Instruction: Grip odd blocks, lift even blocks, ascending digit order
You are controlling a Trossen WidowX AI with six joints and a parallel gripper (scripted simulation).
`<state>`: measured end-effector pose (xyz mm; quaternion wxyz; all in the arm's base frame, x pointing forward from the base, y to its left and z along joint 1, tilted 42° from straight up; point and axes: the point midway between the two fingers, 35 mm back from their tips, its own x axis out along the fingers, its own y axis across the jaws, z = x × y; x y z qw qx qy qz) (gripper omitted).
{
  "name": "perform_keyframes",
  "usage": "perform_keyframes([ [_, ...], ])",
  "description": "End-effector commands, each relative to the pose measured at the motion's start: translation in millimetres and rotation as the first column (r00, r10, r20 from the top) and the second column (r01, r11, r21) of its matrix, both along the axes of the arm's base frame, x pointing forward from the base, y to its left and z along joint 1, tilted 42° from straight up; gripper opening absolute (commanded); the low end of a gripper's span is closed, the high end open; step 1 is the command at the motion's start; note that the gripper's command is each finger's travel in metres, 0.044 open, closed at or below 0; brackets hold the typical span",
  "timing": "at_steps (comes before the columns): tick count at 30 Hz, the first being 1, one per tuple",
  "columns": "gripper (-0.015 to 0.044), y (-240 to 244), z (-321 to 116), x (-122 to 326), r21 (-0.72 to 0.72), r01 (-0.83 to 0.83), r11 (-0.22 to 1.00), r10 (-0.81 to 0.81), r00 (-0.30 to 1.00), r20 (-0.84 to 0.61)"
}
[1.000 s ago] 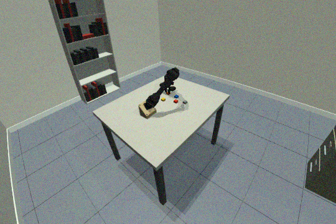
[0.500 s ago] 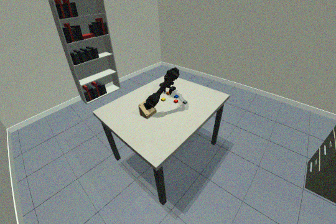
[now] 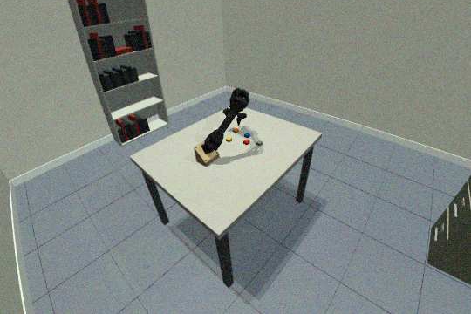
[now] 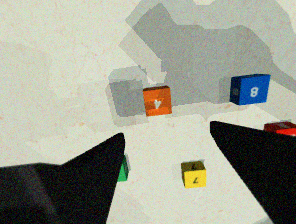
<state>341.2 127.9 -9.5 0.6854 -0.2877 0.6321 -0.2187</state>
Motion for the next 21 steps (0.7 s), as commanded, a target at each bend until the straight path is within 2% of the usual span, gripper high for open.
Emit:
perform_keyframes([
  [1,0.0216,33,34,-5,0.016,-0.010,1.000,0.010,1.000,0.023],
  [5,0.0120,34,36,-6,0.016,-0.009,1.000,0.008,1.000,0.024],
  [13,0.0120,34,36,-7,0.016,-0.009,1.000,0.008,1.000,0.024],
  [21,0.0120,5,57,-76,0.015,-0.009,1.000,0.009,1.000,0.019],
])
